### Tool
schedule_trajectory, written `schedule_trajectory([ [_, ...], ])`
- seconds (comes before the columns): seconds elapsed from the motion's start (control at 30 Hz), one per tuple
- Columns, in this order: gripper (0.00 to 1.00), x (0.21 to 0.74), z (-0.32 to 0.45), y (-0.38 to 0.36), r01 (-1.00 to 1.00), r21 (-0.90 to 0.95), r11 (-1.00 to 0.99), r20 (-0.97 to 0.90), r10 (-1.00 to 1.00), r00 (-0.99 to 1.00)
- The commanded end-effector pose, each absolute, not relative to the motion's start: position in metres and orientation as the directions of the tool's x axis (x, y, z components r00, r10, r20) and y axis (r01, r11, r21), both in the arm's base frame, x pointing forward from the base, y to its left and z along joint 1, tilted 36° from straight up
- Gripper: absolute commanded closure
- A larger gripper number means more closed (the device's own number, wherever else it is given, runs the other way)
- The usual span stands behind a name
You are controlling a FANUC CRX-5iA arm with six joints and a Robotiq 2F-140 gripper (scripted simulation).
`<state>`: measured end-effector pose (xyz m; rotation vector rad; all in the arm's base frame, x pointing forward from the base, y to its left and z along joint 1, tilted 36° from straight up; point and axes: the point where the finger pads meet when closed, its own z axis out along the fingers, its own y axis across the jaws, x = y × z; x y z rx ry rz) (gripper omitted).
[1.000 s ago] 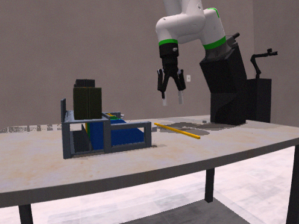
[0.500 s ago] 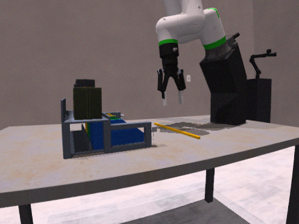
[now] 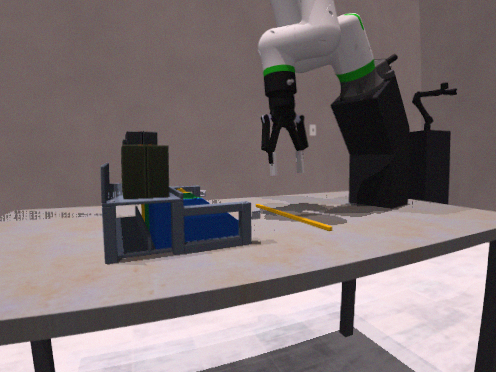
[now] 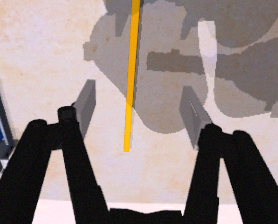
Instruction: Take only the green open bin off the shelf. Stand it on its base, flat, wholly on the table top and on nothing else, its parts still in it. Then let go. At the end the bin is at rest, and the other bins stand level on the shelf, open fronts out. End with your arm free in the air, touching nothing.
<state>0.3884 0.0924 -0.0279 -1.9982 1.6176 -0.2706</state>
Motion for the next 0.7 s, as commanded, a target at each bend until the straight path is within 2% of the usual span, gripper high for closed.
schedule_trajectory([
  [0.0,0.43,0.3880,-0.0282,0.0929,-0.811,-0.574,-0.111,-0.127,-0.967,0.222],
  [0.17,0.43,0.3883,-0.0279,0.0925,-0.834,-0.539,-0.122,-0.170,-0.953,0.249],
  [0.67,0.43,0.3880,-0.0282,0.0929,-0.811,-0.574,-0.111,-0.127,-0.967,0.222],
])
